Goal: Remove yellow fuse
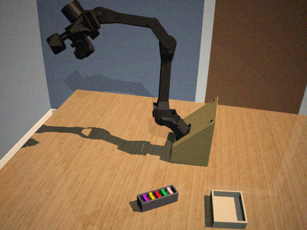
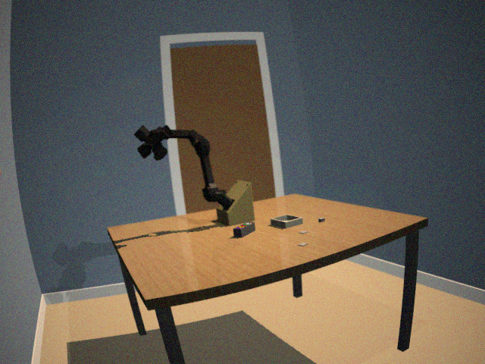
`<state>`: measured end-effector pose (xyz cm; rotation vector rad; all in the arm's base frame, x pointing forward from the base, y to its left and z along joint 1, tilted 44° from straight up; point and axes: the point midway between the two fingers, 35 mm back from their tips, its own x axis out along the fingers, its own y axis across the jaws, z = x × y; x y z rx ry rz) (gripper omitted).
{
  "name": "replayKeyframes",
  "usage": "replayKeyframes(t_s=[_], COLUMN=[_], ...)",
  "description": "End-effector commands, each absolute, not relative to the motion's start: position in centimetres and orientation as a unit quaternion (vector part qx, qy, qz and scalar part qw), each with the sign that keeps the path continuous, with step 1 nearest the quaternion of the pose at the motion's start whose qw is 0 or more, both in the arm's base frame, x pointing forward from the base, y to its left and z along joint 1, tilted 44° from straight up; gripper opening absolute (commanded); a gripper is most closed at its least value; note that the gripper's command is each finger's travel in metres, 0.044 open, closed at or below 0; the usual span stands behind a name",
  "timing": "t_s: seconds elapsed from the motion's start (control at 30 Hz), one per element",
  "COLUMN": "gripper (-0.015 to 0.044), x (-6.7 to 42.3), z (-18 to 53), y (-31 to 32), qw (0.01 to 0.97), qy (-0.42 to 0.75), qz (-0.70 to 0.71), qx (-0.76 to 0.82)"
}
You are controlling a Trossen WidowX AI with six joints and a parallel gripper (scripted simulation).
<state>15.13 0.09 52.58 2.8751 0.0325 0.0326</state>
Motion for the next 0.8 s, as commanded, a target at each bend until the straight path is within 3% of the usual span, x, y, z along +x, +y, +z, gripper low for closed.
replayKeyframes(t_s=[0.0,0.37,0.77], gripper=[0.0374,0.0085,0.0074], x=[15.2,23.5,31.1], z=[52.5,42.7,26.4], y=[-0.2,-12.0,-11.4], qw=[0.136,0.363,0.607], qy=[0.01,0.02,0.261], qz=[0.01,-0.15,-0.317], qx=[0.991,0.919,0.68])
